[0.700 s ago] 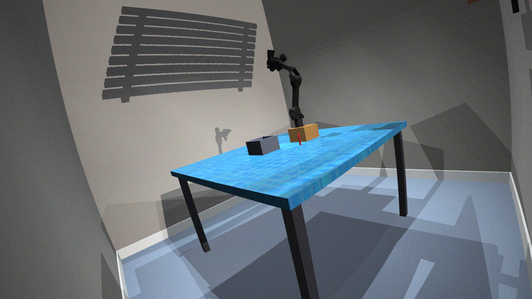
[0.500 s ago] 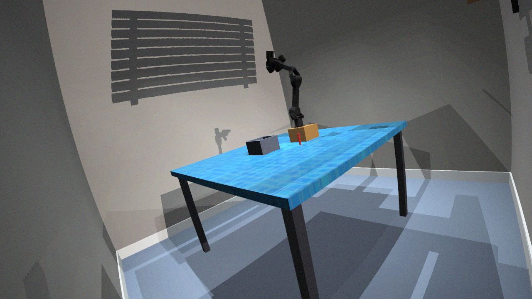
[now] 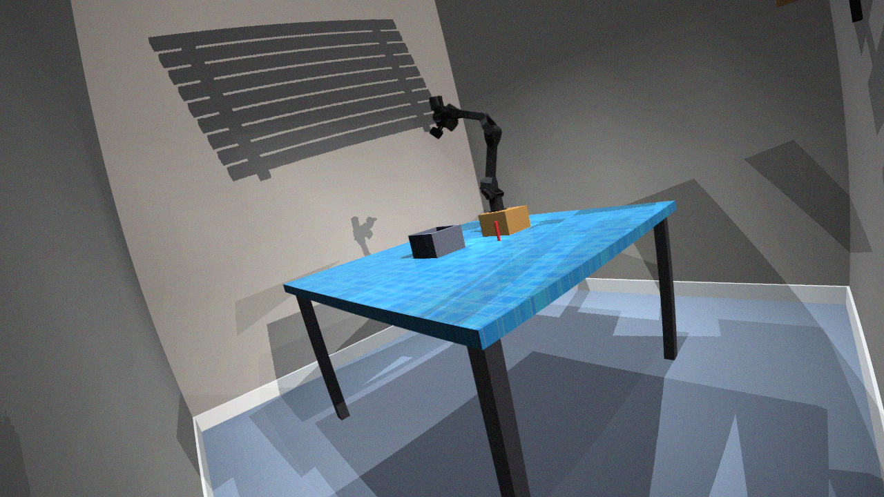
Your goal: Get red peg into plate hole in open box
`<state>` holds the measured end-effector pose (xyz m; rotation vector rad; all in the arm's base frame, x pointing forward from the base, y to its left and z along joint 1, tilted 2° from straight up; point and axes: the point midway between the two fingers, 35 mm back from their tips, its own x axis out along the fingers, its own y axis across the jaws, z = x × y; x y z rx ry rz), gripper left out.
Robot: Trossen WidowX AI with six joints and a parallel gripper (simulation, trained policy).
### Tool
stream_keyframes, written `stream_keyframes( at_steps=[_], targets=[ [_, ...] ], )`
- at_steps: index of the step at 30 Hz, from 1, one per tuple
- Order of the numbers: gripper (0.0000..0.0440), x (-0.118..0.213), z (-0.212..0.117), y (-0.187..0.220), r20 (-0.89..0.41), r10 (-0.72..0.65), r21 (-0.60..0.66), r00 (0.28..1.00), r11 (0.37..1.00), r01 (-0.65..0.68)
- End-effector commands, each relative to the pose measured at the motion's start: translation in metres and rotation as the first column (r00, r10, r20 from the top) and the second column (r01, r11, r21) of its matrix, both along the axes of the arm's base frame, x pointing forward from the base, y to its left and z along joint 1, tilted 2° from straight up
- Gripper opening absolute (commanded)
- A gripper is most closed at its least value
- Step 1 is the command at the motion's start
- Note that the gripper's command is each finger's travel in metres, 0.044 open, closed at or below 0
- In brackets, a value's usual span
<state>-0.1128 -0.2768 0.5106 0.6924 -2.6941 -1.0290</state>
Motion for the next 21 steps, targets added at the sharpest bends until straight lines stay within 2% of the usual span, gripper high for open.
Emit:
stream_keyframes(
  at_steps=[1,10,21],
  targets=[
    [0.044,0.017,-0.015,-0.013,-0.019,0.075,0.09,0.997,0.993,-0.073],
    [0.044,0.07,-0.051,-0.037,-0.052,0.293,0.312,0.955,0.913,-0.263],
    [0.044,0.14,-0.094,-0.047,-0.061,0.555,0.552,0.829,0.711,-0.435]
  ],
)
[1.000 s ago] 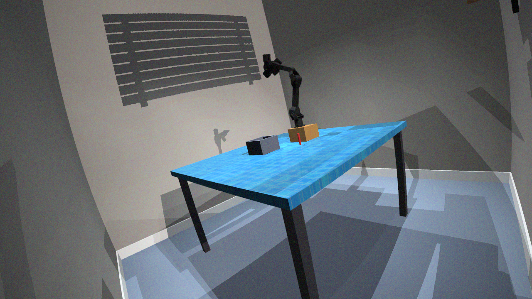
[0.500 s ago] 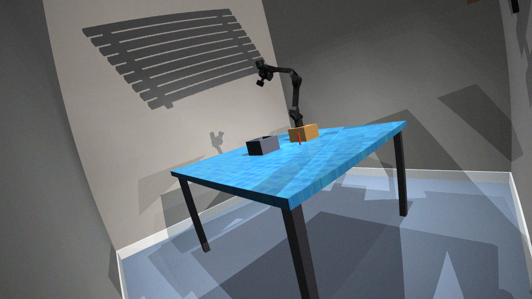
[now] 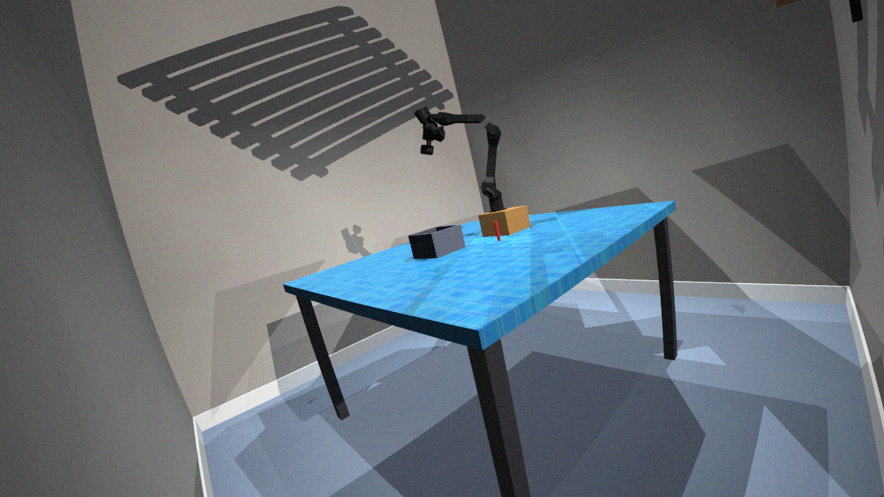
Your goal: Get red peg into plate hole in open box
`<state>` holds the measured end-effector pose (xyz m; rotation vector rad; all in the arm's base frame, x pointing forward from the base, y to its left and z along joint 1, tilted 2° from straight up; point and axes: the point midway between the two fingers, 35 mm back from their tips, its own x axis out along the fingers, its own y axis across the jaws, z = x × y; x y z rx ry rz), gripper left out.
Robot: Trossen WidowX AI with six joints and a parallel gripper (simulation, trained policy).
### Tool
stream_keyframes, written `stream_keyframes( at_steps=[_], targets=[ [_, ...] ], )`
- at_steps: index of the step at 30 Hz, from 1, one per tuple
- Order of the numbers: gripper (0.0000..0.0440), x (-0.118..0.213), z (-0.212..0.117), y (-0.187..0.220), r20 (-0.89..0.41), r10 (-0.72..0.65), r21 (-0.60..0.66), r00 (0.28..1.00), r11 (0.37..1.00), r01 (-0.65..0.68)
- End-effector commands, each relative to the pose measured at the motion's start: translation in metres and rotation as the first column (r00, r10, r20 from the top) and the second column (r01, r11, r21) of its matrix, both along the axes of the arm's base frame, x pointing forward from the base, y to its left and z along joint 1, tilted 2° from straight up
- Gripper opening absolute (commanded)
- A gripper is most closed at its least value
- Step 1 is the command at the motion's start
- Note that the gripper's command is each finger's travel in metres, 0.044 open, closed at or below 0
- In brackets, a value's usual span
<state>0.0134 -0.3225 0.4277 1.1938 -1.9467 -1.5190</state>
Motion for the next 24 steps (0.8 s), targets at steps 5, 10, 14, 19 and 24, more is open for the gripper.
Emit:
stream_keyframes(
  at_steps=[5,10,14,19,24],
  targets=[
    [0.044,0.046,-0.031,0.002,-0.08,0.191,0.157,0.978,0.972,-0.177],
    [0.044,0.079,-0.05,0.009,-0.121,0.329,0.258,0.937,0.922,-0.291],
    [0.044,0.104,-0.065,0.019,-0.145,0.438,0.336,0.887,0.865,-0.372],
    [0.044,0.134,-0.083,0.034,-0.166,0.568,0.429,0.806,0.777,-0.46],
    [0.044,0.162,-0.101,0.053,-0.176,0.688,0.517,0.704,0.674,-0.528]
  ],
)
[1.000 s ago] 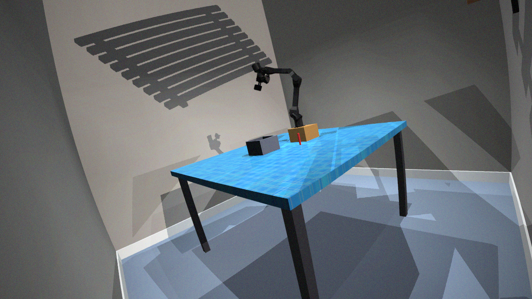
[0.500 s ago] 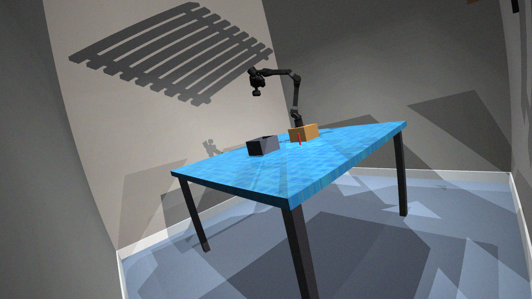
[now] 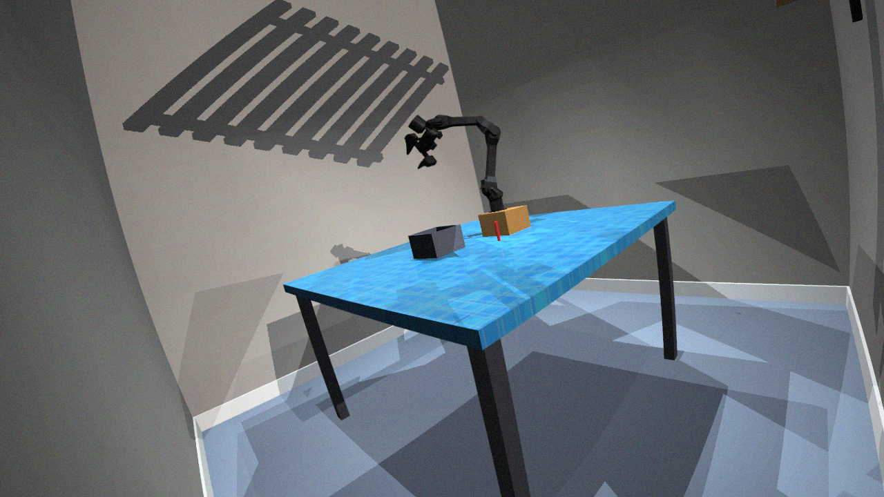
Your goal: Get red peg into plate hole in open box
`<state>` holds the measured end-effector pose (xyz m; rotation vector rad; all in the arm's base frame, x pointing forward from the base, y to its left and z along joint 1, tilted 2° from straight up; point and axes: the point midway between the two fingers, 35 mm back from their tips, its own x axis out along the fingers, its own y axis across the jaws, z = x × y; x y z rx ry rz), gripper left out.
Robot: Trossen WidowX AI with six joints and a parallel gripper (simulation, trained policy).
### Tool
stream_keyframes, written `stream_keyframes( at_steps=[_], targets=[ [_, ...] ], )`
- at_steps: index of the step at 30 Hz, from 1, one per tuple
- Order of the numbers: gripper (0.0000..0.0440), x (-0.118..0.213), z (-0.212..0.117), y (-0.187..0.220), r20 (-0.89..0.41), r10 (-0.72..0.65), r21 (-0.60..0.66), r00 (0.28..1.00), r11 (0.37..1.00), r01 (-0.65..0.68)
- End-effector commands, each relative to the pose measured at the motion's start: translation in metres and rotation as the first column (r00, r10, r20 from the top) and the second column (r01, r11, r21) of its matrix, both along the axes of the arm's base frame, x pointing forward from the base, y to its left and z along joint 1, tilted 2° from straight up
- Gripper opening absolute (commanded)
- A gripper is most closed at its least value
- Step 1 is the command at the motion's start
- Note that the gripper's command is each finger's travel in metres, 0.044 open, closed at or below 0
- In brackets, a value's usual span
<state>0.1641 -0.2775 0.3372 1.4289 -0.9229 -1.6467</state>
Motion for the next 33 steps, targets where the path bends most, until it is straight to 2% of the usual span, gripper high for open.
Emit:
stream_keyframes(
  at_steps=[1,8,16,24,33],
  targets=[
    [0.044,0.017,-0.015,0.013,-0.053,0.091,0.053,0.994,0.995,-0.089],
    [0.044,0.051,-0.04,0.047,-0.139,0.296,0.159,0.945,0.949,-0.274],
    [0.044,0.081,-0.069,0.094,-0.214,0.518,0.287,0.828,0.844,-0.454],
    [0.044,0.1,-0.099,0.146,-0.266,0.708,0.421,0.654,0.696,-0.582],
    [0.044,0.105,-0.135,0.207,-0.294,0.863,0.577,0.411,0.503,-0.643]
  ],
)
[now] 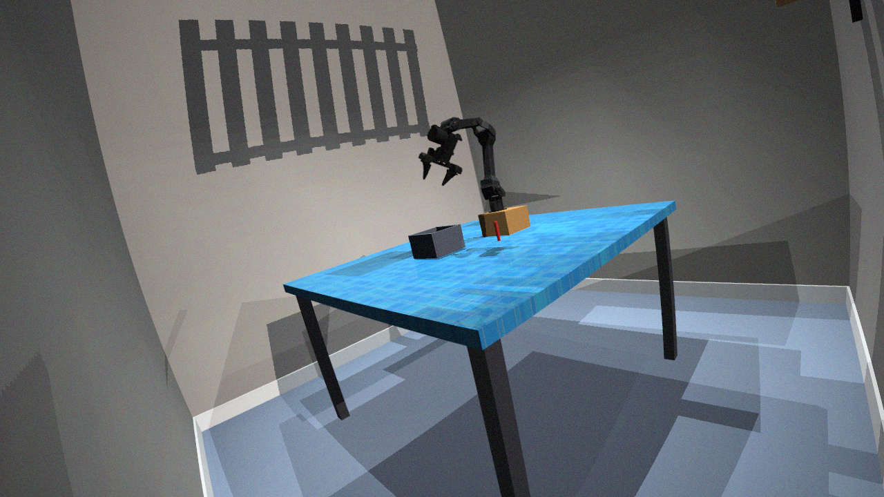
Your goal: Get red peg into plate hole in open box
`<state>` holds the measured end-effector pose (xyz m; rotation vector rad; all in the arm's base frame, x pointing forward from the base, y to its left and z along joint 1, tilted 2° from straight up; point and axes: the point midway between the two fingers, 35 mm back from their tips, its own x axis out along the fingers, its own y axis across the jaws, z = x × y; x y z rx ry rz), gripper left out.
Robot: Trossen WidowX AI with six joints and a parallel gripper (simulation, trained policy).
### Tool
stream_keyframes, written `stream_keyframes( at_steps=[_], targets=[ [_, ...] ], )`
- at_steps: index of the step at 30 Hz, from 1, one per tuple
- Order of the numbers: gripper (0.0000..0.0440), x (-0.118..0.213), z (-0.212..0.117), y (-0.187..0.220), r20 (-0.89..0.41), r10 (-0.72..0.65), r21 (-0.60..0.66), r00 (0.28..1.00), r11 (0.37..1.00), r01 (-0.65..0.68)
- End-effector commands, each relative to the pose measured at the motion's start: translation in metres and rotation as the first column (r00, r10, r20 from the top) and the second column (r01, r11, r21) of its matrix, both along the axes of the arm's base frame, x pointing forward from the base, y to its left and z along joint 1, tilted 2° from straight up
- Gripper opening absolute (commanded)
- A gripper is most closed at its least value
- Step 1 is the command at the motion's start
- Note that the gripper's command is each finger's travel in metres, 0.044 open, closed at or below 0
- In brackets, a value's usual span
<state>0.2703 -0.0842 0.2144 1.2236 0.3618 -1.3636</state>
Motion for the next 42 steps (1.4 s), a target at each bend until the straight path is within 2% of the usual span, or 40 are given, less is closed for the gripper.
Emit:
stream_keyframes(
  at_steps=[1,8,18,28,42],
  targets=[
    [0.044,-0.002,-0.016,0.021,-0.077,0.086,0.031,0.993,0.996,-0.084],
    [0.044,-0.013,-0.046,0.066,-0.22,0.265,0.108,0.939,0.963,-0.246],
    [0.044,-0.04,-0.088,0.114,-0.399,0.449,0.222,0.8,0.893,-0.39],
    [0.044,-0.053,-0.127,0.132,-0.5,0.509,0.294,0.701,0.861,-0.416],
    [0.044,-0.06,-0.186,0.147,-0.534,0.557,0.34,0.636,0.831,-0.441]
  ],
)
